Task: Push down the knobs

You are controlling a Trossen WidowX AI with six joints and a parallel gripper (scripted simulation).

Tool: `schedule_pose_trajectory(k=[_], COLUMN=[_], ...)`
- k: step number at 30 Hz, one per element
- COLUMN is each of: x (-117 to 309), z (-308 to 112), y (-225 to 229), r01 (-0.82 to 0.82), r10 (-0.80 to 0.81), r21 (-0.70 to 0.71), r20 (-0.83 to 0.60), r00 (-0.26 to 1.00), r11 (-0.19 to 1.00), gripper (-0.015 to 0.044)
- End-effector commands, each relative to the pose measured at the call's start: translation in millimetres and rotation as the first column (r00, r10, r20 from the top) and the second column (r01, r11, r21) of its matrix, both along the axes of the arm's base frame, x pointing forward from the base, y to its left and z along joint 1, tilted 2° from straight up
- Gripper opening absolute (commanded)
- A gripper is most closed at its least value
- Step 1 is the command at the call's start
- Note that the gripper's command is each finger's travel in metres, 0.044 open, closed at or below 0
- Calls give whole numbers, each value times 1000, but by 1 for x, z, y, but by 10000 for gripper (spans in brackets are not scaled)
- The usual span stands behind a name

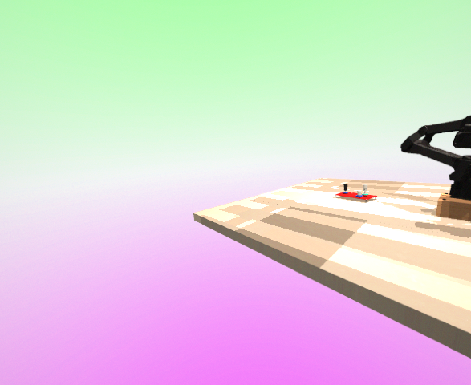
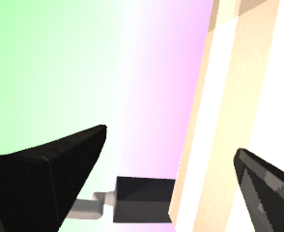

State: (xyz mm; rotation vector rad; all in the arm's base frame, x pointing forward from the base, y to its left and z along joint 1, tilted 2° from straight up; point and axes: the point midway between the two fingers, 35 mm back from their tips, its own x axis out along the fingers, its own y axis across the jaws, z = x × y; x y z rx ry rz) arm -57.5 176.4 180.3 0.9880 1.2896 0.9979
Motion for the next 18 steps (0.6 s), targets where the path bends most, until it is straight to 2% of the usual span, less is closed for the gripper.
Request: schedule_pose_trajectory(k=[1, 15, 18], x=[0, 30, 37], z=[0, 1, 1], y=[0, 19, 23], r01=[1, 113, 136], r10=[-1, -56, -45], r21=[-2, -149, -189], r20=[4, 342, 421], r00=[1000, 938, 906], r11=[1000, 982, 972], gripper=[374, 6, 0])
